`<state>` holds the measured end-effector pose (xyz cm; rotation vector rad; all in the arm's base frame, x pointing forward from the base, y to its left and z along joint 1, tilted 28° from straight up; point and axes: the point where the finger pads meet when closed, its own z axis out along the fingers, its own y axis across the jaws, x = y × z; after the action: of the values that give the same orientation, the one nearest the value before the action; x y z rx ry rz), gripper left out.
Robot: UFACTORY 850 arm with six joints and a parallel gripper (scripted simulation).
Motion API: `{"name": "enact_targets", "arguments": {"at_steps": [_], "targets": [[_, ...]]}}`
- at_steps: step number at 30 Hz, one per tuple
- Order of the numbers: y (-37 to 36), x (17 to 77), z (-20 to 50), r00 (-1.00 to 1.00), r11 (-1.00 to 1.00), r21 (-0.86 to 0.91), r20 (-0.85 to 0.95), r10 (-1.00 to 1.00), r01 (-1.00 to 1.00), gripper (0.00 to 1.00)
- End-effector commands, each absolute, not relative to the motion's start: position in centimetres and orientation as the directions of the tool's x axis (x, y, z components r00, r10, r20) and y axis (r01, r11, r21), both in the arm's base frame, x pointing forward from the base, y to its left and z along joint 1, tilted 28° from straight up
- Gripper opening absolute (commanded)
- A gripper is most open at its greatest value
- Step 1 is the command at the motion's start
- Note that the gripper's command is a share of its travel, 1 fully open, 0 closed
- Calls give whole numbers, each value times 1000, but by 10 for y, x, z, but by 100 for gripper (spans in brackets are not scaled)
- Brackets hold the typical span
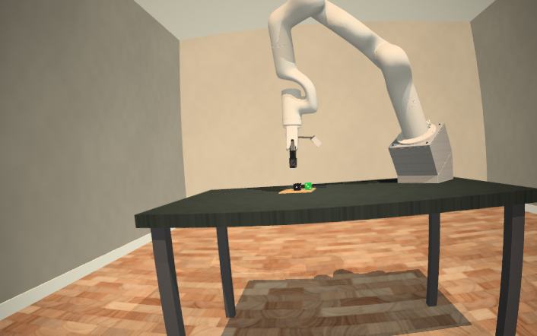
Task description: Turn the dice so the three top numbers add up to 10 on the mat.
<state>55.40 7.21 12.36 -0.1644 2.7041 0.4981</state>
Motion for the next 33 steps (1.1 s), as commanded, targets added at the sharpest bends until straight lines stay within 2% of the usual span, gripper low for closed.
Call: {"name": "enact_targets", "arguments": {"at_steps": [1, 21, 33], "targets": [[51, 586, 127, -939, 931, 332, -343, -31, -152, 27], [50, 588, 125, -939, 931, 331, -343, -30, -150, 27], [64, 600, 92, -939, 931, 331, -343, -30, -150, 27]]}}
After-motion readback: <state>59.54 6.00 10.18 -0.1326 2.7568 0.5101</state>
